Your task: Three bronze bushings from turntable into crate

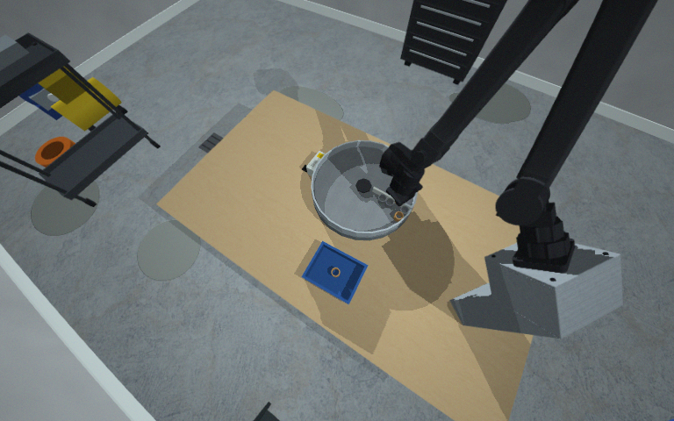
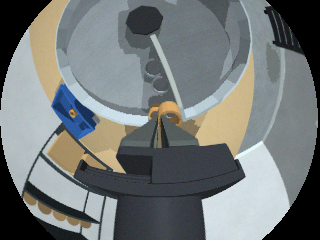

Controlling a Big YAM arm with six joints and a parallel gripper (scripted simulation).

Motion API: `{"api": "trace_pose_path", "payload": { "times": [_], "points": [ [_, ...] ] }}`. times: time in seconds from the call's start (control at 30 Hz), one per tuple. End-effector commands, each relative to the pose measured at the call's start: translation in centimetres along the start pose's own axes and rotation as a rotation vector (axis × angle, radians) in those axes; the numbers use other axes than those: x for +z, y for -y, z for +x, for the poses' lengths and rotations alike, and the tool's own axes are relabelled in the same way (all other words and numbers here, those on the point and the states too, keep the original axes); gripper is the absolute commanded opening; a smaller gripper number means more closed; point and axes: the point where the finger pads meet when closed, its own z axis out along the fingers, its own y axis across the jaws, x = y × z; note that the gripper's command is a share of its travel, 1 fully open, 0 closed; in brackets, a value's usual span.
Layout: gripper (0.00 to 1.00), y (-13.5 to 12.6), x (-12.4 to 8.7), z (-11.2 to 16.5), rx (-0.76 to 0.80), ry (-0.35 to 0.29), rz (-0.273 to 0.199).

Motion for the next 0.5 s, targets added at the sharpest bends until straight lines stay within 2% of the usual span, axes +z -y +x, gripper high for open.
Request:
{"api": "trace_pose_path", "payload": {
  "times": [0.0, 0.47],
  "points": [
    [0.0, 0.08, -0.7, -0.65, 0.021, 0.014, -0.001],
    [0.0, 0.16, -0.67, -0.78, 0.022, 0.019, 0.0]
  ]
}}
